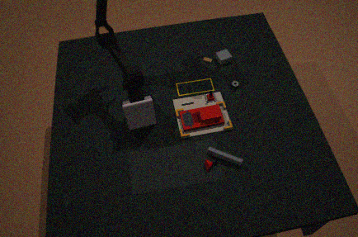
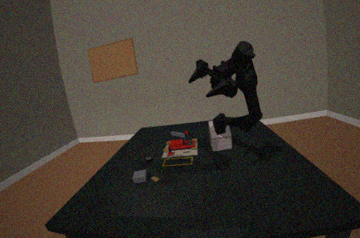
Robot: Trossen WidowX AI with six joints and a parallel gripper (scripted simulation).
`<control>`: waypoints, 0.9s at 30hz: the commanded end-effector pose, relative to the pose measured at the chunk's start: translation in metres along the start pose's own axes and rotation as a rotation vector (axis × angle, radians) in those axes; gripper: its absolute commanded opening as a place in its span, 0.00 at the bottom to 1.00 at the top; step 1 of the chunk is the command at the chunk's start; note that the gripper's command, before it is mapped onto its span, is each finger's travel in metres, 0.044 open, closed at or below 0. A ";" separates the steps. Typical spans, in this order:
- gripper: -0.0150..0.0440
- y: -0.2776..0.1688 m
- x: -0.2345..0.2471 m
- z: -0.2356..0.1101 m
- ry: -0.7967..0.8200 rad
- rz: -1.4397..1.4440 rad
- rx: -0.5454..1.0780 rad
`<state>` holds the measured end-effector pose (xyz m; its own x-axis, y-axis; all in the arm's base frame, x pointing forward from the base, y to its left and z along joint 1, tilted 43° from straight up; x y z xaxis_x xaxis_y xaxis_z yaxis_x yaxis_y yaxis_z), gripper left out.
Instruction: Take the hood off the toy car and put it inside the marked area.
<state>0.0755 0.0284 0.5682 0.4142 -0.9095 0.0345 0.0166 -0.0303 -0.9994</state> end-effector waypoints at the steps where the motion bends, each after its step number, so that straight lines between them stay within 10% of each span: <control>1: 1.00 0.000 0.001 0.000 0.001 0.007 0.000; 27: 1.00 0.180 0.275 0.082 0.327 1.812 -0.123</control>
<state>0.2482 -0.1812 0.4293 -0.2089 -0.0577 -0.9762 -0.3042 0.9526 0.0088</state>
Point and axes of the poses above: the point midway between the two fingers, 35 mm back from their tips, its own z axis out along the fingers, its own x axis across the jaws, y = z × x, the point moved 7 cm from there along -z, back along the fingers, and after that the axes turned 7 degrees about -z, right-handed, at the moved point
